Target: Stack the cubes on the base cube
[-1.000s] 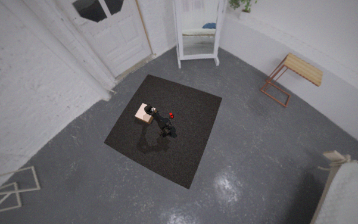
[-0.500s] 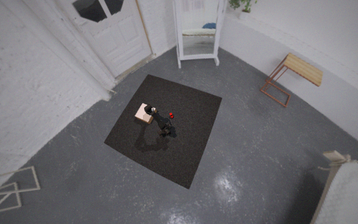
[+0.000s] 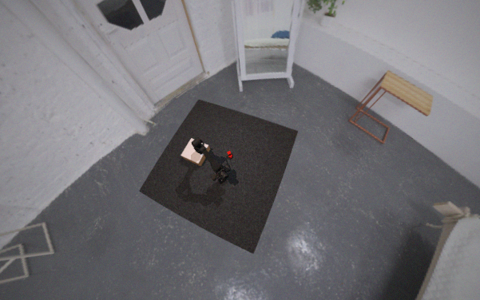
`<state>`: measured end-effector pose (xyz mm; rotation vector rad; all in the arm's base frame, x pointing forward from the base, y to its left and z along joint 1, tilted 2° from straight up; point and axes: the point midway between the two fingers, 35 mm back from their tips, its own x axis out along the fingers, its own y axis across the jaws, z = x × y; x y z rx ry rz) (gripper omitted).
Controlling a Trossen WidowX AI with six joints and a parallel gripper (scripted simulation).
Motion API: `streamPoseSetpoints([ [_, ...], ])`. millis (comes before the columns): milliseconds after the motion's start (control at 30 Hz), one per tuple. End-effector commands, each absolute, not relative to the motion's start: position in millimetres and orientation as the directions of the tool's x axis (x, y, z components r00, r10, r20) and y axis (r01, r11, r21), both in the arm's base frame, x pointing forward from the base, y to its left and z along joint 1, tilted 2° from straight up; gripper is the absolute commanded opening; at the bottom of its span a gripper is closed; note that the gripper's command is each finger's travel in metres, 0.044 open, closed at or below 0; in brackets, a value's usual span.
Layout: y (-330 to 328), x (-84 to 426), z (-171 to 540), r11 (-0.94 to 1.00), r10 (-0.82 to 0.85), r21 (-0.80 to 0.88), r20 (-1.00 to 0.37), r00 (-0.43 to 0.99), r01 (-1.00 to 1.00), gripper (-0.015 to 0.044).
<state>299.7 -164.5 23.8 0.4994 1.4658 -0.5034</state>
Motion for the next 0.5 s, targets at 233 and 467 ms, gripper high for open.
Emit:
streamPoseSetpoints([
  [233, -164.0, 298.6, 63.6, 0.803, -0.019, 0.016, -0.998, 0.054, 0.595, 0.0105],
  [467, -162.2, 294.8, 83.8, 0.803, -0.019, 0.016, -0.998, 0.053, 0.595, 0.0105],
])
